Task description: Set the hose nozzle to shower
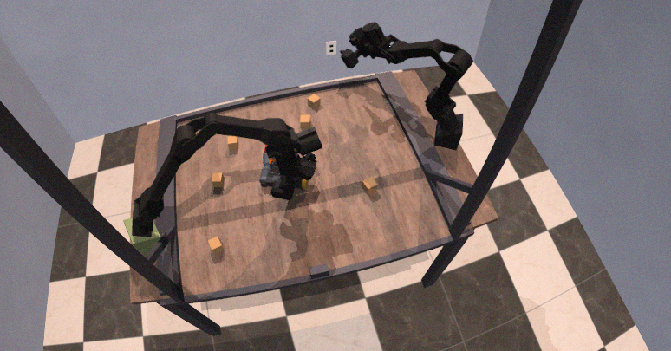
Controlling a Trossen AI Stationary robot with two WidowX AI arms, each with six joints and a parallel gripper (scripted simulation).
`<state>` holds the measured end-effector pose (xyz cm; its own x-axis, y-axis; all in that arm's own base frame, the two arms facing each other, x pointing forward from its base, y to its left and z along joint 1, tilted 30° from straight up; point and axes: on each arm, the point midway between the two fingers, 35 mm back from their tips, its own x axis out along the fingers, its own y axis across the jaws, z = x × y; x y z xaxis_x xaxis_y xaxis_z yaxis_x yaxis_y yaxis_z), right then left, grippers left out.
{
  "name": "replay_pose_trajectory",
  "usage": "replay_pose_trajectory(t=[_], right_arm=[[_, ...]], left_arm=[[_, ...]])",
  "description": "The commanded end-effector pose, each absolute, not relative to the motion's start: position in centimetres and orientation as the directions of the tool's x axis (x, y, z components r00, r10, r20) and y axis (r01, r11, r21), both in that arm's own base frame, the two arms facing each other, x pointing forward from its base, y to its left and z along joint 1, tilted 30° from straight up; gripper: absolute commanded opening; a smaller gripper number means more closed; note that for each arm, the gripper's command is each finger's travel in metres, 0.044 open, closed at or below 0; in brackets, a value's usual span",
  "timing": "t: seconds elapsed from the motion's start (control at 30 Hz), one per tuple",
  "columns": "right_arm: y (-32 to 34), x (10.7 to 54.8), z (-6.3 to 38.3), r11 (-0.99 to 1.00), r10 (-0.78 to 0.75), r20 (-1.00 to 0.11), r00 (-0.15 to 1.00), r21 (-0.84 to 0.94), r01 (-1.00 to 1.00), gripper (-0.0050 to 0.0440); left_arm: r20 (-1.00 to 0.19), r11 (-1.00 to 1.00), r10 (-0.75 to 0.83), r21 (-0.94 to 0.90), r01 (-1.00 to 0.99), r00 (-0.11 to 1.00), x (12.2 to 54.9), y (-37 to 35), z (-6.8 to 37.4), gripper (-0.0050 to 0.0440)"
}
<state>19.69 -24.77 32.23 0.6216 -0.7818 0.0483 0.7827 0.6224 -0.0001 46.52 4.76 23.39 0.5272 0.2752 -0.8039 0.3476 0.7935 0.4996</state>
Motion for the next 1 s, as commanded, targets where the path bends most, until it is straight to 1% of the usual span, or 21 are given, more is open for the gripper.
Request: replay_pose_trajectory(t=[0.0,0.17,0.27,0.3,0.57,0.6,0.83,0.87,0.97], right_arm=[[-24.58,19.58,33.09,0.625,-0.779,0.071,0.623,0.004,0.78,0.0408],[-24.58,19.58,33.09,0.625,-0.779,0.071,0.623,0.004,0.78,0.0408],[-24.58,19.58,33.09,0.625,-0.779,0.071,0.623,0.004,0.78,0.0408],[-24.58,19.58,33.09,0.625,-0.779,0.071,0.623,0.004,0.78,0.0408],[-24.58,19.58,33.09,0.625,-0.779,0.071,0.623,0.004,0.78,0.0408],[-24.58,19.58,33.09,0.625,-0.779,0.071,0.623,0.004,0.78,0.0408],[-24.58,19.58,33.09,0.625,-0.779,0.071,0.623,0.004,0.78,0.0408],[-24.58,19.58,33.09,0.625,-0.779,0.071,0.623,0.004,0.78,0.0408],[-24.58,19.58,33.09,0.625,-0.779,0.071,0.623,0.004,0.78,0.0408]], left_arm=[[-0.782,0.822,0.287,0.498,0.277,0.554,46.51,4.78,25.24,0.017],[-0.786,0.859,0.292,0.466,0.211,0.545,46.53,4.78,25.2,0.017],[-0.786,0.852,0.291,0.472,0.226,0.546,46.52,4.78,25.17,0.017],[-0.788,0.873,0.294,0.452,0.184,0.541,46.53,4.78,25.19,0.017],[-0.795,0.915,0.3,0.395,0.075,0.527,46.55,4.8,25.19,0.017],[-0.793,0.906,0.299,0.41,0.103,0.53,46.54,4.8,25.17,0.017],[-0.794,0.911,0.299,0.403,0.089,0.529,46.54,4.8,25.17,0.017],[-0.797,0.924,0.302,0.38,0.046,0.524,46.55,4.8,25.18,0.017],[-0.801,0.934,0.303,0.357,0.005,0.517,46.57,4.8,25.13,0.017]])
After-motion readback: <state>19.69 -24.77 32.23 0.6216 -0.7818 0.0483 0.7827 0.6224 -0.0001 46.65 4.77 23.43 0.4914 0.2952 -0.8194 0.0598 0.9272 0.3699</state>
